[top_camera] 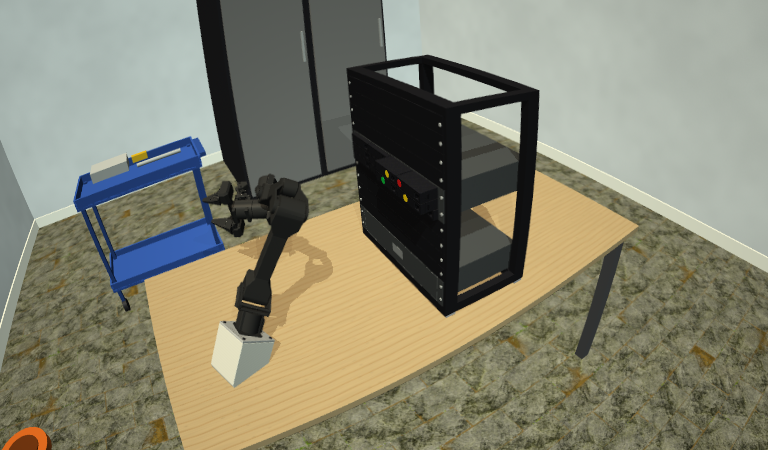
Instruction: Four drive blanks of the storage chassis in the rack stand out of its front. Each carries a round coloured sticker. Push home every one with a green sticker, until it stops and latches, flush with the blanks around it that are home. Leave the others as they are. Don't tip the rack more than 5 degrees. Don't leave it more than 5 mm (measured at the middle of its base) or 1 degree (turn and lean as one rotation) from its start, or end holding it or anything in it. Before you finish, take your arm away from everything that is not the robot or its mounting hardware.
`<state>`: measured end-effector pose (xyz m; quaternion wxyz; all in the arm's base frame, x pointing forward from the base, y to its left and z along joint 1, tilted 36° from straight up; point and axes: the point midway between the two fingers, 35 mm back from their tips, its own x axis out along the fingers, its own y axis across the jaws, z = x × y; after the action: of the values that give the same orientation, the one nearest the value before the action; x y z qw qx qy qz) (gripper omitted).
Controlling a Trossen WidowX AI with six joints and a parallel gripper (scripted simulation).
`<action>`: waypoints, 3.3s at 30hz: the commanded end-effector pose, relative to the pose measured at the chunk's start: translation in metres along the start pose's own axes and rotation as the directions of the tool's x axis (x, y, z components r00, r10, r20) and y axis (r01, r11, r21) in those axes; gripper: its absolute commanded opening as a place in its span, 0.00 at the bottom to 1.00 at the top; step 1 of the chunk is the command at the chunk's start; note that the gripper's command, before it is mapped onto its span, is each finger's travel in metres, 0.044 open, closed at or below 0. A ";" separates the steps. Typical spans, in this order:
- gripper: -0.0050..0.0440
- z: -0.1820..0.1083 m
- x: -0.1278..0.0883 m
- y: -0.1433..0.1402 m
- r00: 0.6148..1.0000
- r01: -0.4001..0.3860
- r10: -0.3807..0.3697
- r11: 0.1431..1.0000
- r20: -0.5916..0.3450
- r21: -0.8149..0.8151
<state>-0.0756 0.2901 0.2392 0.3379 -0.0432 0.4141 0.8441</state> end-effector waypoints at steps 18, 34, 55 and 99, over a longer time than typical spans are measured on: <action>1.00 0.052 -0.104 -0.057 0.875 0.149 -0.268 0.941 0.404 0.303; 1.00 0.061 -0.212 -0.082 0.598 0.099 -0.468 0.849 0.650 0.519; 1.00 0.016 -0.367 -0.054 0.004 -0.115 -0.601 0.794 0.799 0.597; 1.00 -0.107 -0.441 0.115 -0.803 -0.067 -0.240 0.946 0.545 0.318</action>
<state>0.1809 -0.0699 0.3988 0.6157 0.7498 -0.1157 0.2128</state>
